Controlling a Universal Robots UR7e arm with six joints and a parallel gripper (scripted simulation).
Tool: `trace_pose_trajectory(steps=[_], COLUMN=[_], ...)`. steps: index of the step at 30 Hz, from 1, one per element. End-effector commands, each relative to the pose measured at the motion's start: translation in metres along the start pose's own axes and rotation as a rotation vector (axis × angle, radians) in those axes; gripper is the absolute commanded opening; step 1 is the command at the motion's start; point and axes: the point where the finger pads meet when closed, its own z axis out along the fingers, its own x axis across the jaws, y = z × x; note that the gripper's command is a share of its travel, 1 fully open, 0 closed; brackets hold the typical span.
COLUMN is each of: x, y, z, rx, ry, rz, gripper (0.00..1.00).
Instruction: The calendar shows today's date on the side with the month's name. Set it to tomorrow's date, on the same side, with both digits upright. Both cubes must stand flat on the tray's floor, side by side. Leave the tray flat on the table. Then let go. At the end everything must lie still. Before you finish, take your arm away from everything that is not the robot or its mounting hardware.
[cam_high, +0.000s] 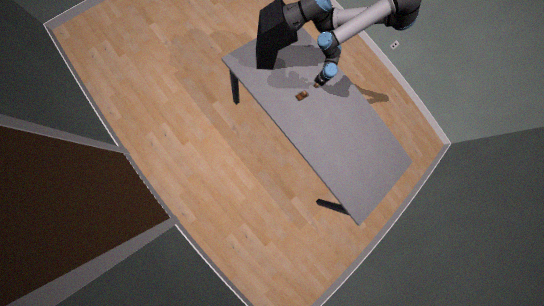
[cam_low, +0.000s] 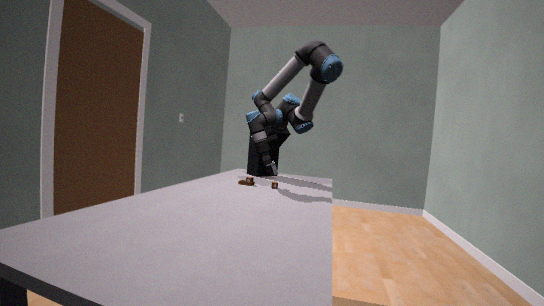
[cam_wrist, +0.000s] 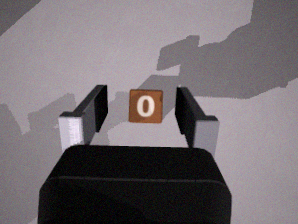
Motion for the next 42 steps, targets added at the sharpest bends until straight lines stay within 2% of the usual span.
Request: trace_pose_trajectory(steps=[1,11,31,42], x=[0.0006,0.0026,0.0021,-0.0009], y=[-0.0005,-0.0025,-0.0029,-0.0030], z=[-0.0003,-0.0019,-0.0015,0.0012], rx=[-0.055,-0.114,-0.136,-0.232], ry=[0.004,0.014,0.012,-0.006], rz=[0.002,0.004,0.004,0.004], gripper=[1.00,1.00,1.00,1.00])
